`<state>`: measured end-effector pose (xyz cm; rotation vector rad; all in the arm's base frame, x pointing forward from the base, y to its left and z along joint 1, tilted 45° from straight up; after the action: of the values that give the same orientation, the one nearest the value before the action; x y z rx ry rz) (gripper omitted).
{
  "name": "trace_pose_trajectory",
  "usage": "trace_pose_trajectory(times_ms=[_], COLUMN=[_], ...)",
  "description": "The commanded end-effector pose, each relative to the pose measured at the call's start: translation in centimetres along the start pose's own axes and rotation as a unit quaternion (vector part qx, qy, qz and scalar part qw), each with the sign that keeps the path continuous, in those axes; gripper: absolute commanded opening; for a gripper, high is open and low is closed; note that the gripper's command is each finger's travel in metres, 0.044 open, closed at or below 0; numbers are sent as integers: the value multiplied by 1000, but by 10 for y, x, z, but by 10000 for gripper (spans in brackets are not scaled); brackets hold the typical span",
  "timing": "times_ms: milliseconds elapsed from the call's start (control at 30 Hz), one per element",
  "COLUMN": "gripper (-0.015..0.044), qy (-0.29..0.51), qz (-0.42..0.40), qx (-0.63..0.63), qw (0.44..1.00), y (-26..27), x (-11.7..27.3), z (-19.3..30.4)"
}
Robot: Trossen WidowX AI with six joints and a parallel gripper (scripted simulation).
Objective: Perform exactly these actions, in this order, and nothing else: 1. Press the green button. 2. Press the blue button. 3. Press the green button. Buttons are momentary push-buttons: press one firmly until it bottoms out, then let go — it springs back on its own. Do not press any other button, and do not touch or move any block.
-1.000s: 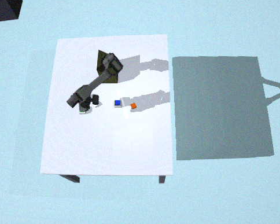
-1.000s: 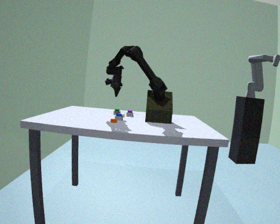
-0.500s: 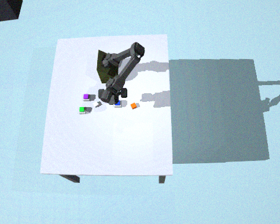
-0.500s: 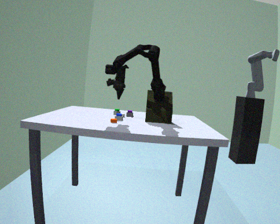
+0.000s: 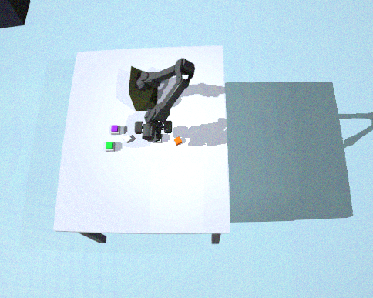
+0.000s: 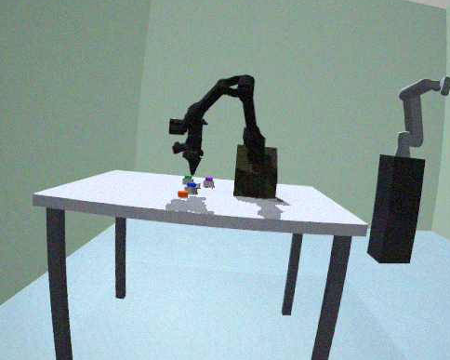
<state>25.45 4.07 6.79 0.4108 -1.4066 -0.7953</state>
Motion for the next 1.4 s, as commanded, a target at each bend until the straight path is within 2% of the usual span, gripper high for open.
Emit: trace_pose_trajectory(times_ms=[0,700,1367], gripper=[20,20,20], qy=[-3,-3,-3], qz=[-5,-5,-5], qx=[-3,-3,-3], qw=[1000,1000,1000], y=[0,0,0], x=[-6,-38,-40], z=[1,1,1])
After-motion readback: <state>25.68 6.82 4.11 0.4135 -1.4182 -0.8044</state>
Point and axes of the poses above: the point midway between the two fingers, 35 mm back from their tips, its own x axis back along the fingers, its own y axis across the jaws, z = x × y, the point moved 6 cm from there along x, back along the fingers, and after that the axes turned 14 degrees about -x, right-handed, at the moved point
